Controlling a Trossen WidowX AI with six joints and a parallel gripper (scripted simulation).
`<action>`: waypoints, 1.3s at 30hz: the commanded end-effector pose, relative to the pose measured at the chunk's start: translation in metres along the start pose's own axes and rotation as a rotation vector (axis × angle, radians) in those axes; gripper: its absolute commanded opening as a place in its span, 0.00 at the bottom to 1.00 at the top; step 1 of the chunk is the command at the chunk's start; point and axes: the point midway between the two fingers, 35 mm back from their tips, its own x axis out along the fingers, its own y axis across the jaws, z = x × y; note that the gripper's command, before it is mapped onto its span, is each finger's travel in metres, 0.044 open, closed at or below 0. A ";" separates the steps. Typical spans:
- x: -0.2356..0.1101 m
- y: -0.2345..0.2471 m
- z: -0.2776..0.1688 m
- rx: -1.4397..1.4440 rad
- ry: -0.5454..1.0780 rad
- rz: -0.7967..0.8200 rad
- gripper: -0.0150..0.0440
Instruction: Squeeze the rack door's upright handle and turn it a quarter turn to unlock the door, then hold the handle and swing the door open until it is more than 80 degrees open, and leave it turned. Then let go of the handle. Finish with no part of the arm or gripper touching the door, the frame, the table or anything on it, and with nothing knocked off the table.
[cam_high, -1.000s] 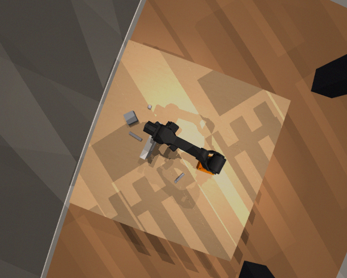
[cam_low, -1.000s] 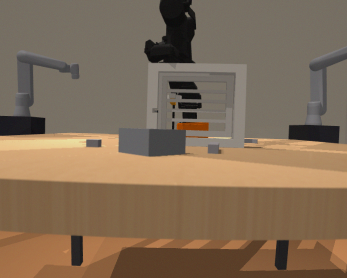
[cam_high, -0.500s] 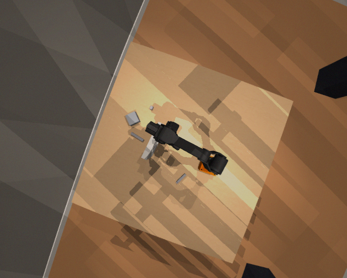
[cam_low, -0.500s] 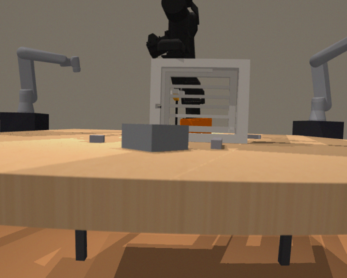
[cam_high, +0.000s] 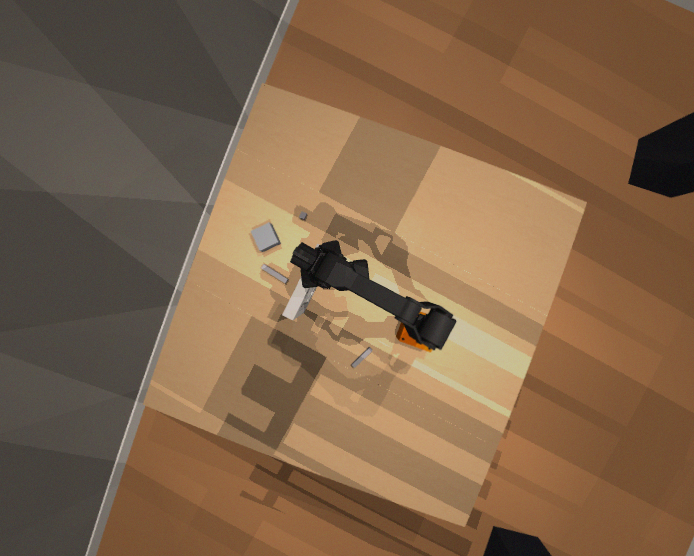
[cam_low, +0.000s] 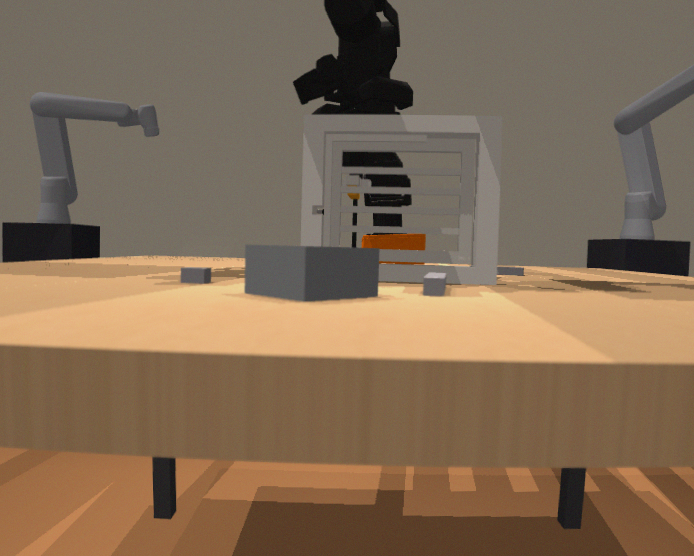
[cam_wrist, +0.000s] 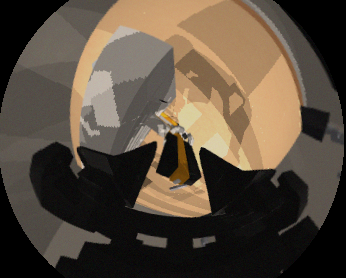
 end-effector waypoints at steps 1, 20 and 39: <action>-0.001 0.000 0.000 -0.201 -0.001 0.004 0.74; -0.001 0.000 0.000 -1.143 -0.003 0.003 0.74; -0.001 0.000 0.000 -2.084 -0.004 0.001 0.74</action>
